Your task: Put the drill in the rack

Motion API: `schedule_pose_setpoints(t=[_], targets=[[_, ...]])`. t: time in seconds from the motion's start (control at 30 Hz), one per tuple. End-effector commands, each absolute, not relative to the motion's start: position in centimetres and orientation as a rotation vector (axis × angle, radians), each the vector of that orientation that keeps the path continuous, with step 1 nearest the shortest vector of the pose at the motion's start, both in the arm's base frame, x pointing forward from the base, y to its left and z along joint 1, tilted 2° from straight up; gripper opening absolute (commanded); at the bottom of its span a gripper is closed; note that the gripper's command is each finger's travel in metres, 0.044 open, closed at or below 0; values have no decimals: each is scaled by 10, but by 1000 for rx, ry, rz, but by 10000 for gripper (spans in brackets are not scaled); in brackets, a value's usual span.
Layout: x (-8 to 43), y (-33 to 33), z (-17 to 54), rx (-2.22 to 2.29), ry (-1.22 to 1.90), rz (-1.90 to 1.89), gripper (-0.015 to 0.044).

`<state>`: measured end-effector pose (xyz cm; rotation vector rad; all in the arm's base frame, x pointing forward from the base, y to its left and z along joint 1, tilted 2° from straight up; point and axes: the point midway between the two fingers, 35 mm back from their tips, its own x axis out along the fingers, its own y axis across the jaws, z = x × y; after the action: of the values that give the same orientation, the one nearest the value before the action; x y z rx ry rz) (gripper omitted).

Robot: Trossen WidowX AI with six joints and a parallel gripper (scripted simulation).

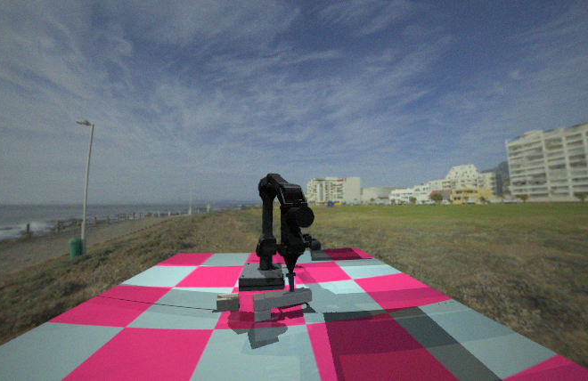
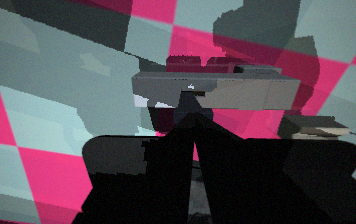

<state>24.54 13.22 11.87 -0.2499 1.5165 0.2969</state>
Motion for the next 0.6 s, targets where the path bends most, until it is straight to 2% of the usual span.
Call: schedule_pose_setpoints(t=[0.0, 0.57], targets=[[245, 132, 115, -243, 1522, 295, 0], [248, 134, 109, -243, 1522, 295, 0]])
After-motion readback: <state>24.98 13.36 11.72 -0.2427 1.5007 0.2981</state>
